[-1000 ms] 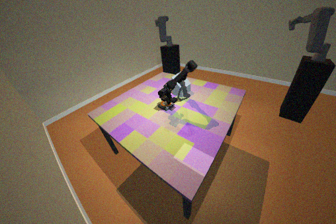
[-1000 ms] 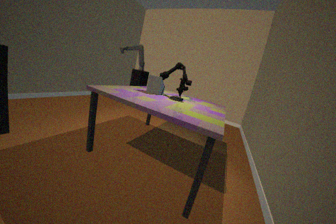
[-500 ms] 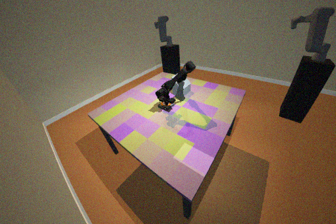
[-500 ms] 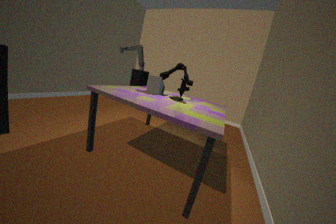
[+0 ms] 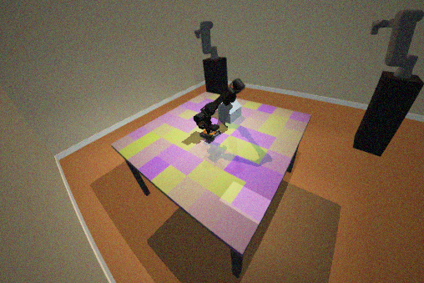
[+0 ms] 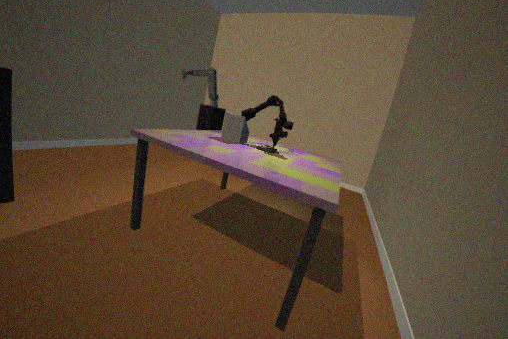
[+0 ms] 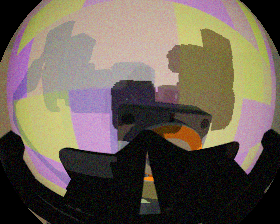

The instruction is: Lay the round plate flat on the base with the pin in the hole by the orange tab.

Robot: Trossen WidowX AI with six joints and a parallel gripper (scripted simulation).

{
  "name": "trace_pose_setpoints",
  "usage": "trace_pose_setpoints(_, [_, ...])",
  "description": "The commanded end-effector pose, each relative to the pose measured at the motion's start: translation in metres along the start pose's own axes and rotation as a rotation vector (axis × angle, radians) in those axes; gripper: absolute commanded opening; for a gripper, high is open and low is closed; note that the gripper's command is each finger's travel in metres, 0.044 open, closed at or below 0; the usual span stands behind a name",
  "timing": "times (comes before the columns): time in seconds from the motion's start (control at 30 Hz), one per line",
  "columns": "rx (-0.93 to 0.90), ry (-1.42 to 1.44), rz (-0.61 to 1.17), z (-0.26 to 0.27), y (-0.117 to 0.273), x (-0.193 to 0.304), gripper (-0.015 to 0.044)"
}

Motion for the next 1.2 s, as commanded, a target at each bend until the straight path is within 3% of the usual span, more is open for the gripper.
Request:
trace_pose_setpoints(0.0, [0.006, -0.003, 0.005, -0.005, -0.001, -0.001, 0.0000])
trace_pose_setpoints(0.77, [0.007, -0.003, 0.004, -0.020, -0.002, -0.007, 0.0000])
trace_pose_setpoints(1.07, [0.009, -0.003, 0.004, -0.020, 0.038, -0.005, 0.0000])
trace_pose_setpoints(1.17, [0.005, -0.009, 0.003, -0.021, 0.034, -0.005, 0.0000])
Point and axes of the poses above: the point midway between the two fingers, 35 mm back from their tips, its own y axis back along the fingers, its own z axis across the jaws, x = y × z, the point moved 5 cm from there along y, back along the fingers, and after that the axes turned 5 degrees about -y, right-handed, at the moved point
